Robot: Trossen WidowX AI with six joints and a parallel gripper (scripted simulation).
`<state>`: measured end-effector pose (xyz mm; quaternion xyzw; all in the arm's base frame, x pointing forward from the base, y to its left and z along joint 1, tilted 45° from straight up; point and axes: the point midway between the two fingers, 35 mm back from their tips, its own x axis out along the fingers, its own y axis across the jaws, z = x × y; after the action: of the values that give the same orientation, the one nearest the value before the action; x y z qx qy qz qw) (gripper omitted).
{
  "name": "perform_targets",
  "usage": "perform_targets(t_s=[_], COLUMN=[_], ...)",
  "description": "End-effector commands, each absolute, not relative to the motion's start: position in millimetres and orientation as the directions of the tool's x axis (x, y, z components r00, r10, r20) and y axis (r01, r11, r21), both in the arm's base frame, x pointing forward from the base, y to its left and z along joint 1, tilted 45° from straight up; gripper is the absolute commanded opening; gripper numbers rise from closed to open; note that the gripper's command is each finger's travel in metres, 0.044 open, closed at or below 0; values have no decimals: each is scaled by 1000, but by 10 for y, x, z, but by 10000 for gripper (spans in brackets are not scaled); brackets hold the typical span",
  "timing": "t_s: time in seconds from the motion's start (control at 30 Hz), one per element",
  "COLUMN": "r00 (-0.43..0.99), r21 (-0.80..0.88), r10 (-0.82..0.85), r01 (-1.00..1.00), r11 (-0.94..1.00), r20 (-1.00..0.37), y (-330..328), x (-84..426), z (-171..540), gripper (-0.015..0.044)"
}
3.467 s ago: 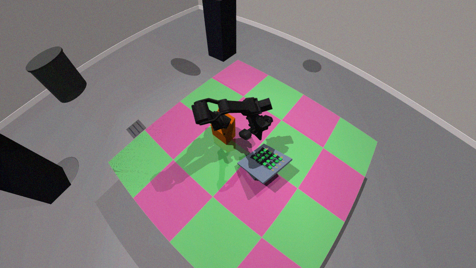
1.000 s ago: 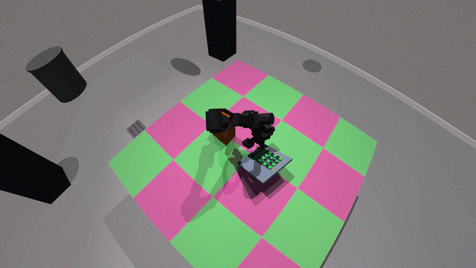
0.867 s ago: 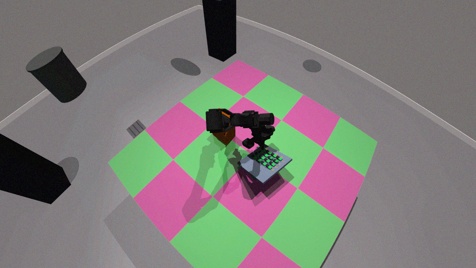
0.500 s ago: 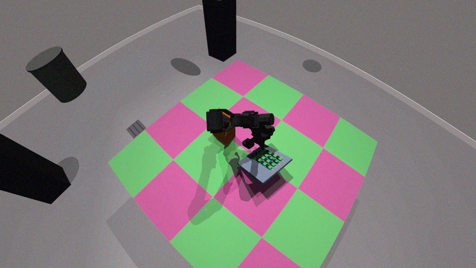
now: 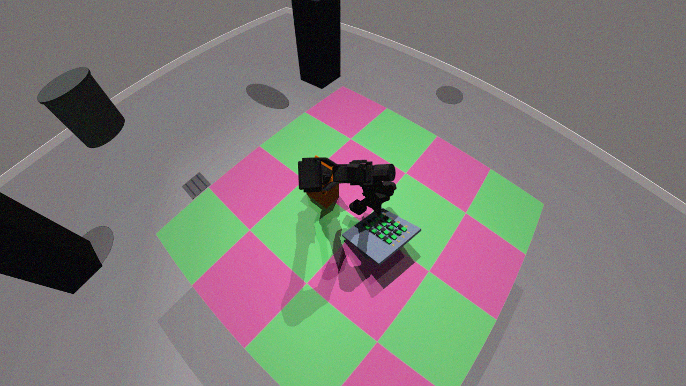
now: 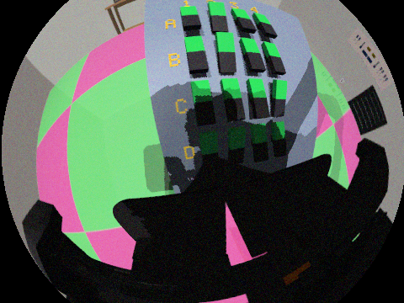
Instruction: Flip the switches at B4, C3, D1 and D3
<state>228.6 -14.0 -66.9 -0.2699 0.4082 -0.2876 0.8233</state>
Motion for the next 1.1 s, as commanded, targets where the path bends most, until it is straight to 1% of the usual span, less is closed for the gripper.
perform_targets(t_s=[0.0,0.23,0.5,0.77,0.93,1.07], r00=[500,479,478,477,479,494], r21=[-671,-674,-676,-679,-678,-677], r10=[-686,-693,-696,-697,-695,-691], r01=[250,248,250,249,248,247], r11=[699,696,693,691,692,694], r20=[-528,-539,-536,-534,-535,-528], y=[-48,299,324,-2,-34,-196], x=[2259,2011,1984,1871,1887,1996], z=[-651,-371,-329,-8,-32,-166], gripper=[0,0,0,0,0,0])
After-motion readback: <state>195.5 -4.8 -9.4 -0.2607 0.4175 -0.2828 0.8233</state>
